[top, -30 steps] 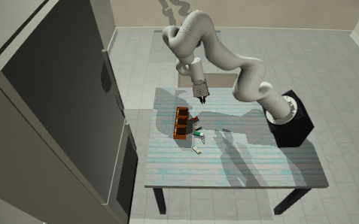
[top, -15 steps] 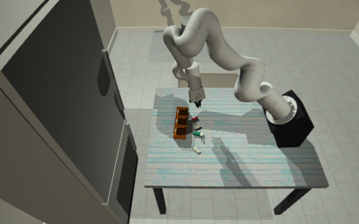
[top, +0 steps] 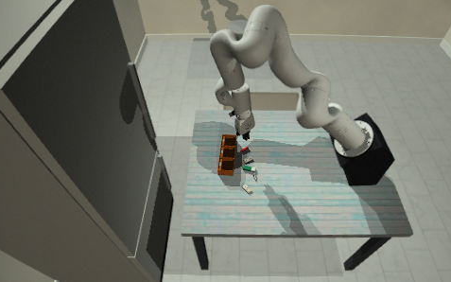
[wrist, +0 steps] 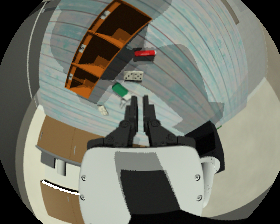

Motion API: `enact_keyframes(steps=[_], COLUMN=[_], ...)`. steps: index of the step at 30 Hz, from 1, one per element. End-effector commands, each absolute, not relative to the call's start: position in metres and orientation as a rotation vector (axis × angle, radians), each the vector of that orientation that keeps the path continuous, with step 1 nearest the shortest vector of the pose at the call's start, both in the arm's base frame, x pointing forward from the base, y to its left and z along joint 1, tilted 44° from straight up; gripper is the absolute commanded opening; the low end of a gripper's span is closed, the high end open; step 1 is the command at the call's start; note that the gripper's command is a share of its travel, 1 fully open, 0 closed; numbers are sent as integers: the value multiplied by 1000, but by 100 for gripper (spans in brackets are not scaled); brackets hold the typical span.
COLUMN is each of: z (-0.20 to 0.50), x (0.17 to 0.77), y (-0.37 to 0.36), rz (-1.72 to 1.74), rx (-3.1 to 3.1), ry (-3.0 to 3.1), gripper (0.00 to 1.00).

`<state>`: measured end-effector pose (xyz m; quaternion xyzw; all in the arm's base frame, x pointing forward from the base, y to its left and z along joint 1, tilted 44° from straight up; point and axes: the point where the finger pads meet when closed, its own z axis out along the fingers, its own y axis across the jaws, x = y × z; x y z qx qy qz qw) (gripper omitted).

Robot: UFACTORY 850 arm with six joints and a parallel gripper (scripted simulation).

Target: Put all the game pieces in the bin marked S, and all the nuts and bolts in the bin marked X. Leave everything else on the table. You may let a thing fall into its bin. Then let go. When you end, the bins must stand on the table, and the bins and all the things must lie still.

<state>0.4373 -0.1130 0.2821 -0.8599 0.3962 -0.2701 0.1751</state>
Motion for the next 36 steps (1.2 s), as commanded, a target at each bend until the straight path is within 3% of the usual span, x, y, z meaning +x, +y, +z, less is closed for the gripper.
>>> enact_keyframes(steps=[1, 36], z=[290, 318], x=[436, 389], y=[-99, -12], rz=[-876, -1176], rx=[-2502, -2881], ry=[985, 23], gripper=[7, 7])
